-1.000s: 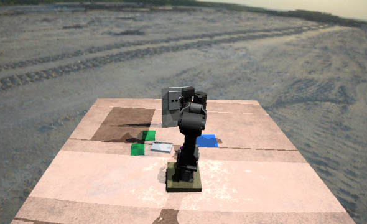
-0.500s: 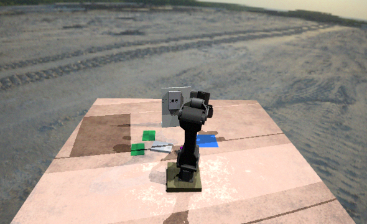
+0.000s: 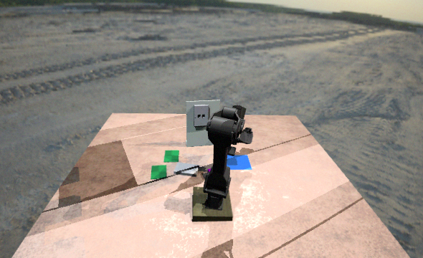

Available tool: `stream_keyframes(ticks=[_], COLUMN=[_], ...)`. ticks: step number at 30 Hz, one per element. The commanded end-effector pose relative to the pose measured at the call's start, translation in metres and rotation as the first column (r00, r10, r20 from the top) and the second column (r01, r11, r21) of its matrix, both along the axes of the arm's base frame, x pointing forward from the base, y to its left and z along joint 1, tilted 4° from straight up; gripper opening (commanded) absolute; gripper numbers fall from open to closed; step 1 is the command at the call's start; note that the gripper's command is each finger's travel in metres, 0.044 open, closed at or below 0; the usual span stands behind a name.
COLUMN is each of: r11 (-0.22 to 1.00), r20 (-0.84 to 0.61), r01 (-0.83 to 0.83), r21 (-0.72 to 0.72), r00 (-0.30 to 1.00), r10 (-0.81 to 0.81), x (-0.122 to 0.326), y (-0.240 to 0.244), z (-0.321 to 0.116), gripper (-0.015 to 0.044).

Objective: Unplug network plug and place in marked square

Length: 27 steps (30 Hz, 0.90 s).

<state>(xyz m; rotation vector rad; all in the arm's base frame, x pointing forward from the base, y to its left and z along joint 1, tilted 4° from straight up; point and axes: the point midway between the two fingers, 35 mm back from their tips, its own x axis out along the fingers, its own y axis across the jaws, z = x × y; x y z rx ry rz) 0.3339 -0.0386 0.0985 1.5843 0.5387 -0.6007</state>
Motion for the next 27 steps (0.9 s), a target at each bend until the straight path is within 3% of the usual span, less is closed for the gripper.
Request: stream_keyframes(ticks=[1,9,27], r11=[0.997,0.978,0.977], r20=[-0.091,-0.251,-0.254], r01=[0.077,0.18,0.182], r21=[-0.03,-0.11,-0.112], r00=[0.993,0.947,0.945], r10=[-0.08,-0.202,-0.205], x=[-0.007,-0.027,-0.026], y=[-0.016,-0.039,-0.042], z=[-0.009,-0.025,-0.048], gripper=[0.0,0.0,0.0])
